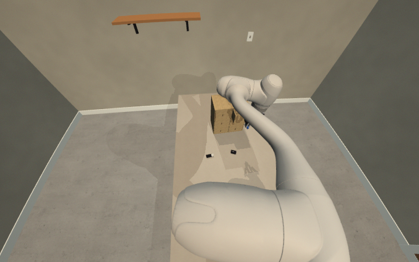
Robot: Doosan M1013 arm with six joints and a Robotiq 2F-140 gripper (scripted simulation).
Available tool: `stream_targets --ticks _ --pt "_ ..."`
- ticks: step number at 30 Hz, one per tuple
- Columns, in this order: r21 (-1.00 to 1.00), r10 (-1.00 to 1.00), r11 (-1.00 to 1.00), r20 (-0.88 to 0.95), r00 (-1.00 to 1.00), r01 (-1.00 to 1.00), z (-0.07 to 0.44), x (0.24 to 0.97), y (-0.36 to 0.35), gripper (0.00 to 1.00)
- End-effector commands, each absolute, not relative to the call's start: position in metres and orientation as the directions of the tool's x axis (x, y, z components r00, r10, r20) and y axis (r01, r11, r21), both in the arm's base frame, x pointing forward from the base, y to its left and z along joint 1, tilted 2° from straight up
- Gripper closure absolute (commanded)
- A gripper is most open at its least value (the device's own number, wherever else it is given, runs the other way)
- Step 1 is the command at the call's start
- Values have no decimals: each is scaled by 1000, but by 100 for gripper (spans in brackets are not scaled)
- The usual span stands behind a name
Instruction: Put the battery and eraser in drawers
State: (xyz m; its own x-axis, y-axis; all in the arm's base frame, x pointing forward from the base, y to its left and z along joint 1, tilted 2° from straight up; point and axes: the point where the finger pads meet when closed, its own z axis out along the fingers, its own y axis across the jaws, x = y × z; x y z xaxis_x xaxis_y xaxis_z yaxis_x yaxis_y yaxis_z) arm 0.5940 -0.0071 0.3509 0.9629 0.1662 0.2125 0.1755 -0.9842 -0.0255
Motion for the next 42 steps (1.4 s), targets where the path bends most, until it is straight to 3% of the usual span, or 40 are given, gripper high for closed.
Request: stream_targets --ticks 1,11,25,42 --pt "-27 158 -984 338 928 178 349 592 -7 94" --pt "-27 113 -984 675 729 178 343 584 -8 94" --pt "-28 73 -984 842 534 178 339 578 -9 94" --pt "-28 43 -984 924 380 178 336 575 -10 94"
